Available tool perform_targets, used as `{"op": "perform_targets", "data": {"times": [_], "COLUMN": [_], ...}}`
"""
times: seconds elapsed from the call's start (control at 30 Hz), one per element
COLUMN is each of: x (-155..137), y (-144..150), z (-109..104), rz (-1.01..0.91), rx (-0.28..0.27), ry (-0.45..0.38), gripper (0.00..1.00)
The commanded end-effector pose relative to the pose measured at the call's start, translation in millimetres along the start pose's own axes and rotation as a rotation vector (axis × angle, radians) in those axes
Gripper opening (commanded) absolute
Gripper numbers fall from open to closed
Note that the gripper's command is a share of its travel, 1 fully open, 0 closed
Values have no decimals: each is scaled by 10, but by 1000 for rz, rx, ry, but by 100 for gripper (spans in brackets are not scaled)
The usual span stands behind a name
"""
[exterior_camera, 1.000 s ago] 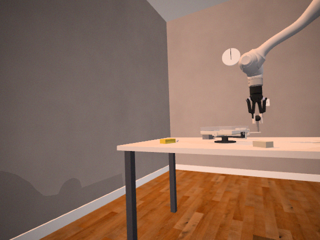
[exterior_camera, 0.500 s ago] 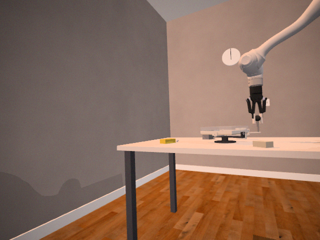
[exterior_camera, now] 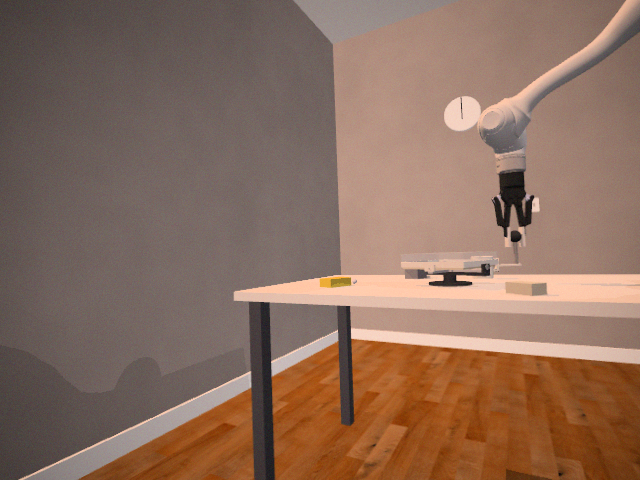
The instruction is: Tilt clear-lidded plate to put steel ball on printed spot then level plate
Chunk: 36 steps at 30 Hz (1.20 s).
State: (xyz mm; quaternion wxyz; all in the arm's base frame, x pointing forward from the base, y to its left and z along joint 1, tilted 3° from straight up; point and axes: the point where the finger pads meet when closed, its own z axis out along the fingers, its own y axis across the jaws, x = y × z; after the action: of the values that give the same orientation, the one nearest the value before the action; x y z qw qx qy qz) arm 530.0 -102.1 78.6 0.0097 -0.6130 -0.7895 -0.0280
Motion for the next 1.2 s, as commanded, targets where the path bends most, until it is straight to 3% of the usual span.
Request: {"op": "perform_targets", "data": {"times": [0.0,0.03,0.07,1.17], "x": [0,0,0,0], "y": [-1,-1,-1,-1], "z": [-1,-1,-1,-1], "rz": [0,0,0,0], "rx": [0,0,0,0], "ry": [0,0,0,0], "gripper": [0,0,36,36]}}
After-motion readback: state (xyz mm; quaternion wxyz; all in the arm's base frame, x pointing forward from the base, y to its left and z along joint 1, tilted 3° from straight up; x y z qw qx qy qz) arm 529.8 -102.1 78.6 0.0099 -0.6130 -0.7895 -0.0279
